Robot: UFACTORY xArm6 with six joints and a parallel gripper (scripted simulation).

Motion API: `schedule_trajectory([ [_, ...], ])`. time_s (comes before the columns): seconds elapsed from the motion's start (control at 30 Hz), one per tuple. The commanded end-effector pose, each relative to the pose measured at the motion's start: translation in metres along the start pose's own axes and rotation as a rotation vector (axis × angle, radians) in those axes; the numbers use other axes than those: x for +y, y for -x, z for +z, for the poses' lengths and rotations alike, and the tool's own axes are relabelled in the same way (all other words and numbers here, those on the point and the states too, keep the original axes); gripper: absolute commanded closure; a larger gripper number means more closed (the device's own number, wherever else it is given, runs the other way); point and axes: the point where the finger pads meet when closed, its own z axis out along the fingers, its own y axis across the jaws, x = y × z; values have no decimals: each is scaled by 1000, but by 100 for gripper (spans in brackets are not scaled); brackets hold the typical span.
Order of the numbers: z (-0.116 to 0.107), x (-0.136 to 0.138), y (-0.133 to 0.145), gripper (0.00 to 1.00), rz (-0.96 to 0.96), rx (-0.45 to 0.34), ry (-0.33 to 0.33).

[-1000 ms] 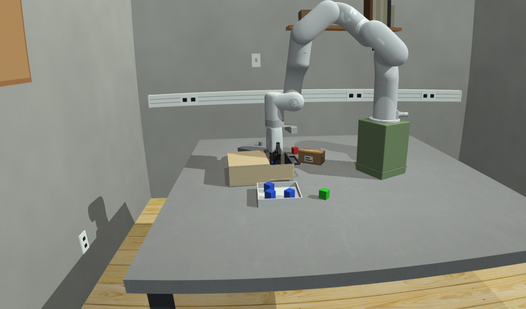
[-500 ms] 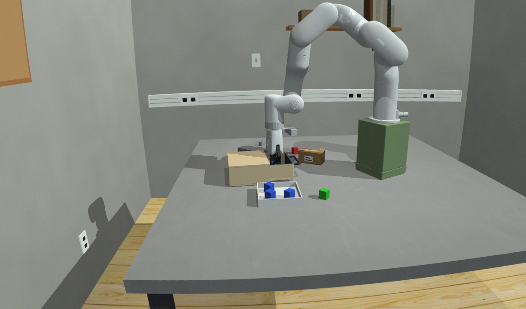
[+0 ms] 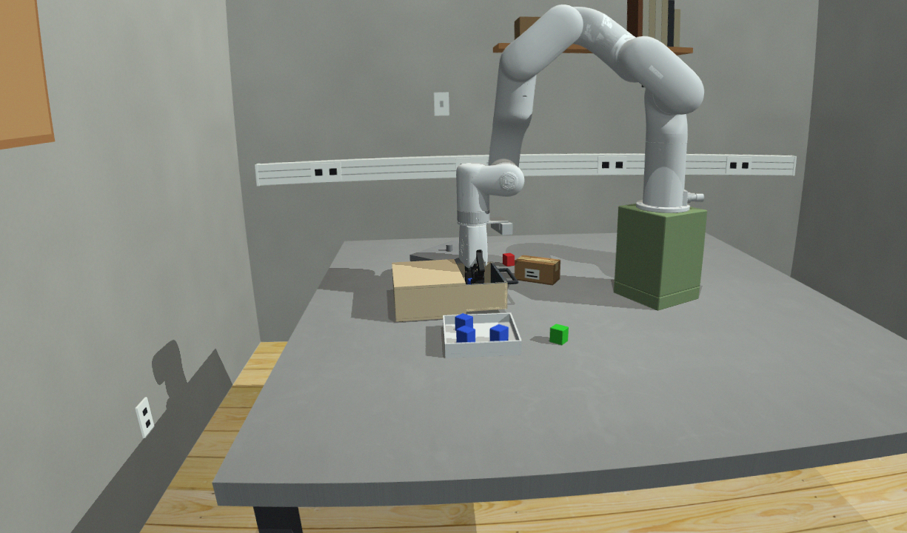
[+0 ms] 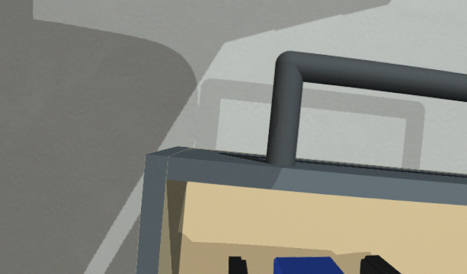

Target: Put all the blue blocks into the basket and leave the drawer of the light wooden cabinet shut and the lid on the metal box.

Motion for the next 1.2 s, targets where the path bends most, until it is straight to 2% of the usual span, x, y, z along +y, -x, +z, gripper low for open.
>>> schedule_trajectory([
  [0.0,-1,0,2,44,0,-4,-1],
  [0.03,-1,0,2,100,0,-4,-1],
  [1.17,-1,0,2,100,0,-4,-1],
])
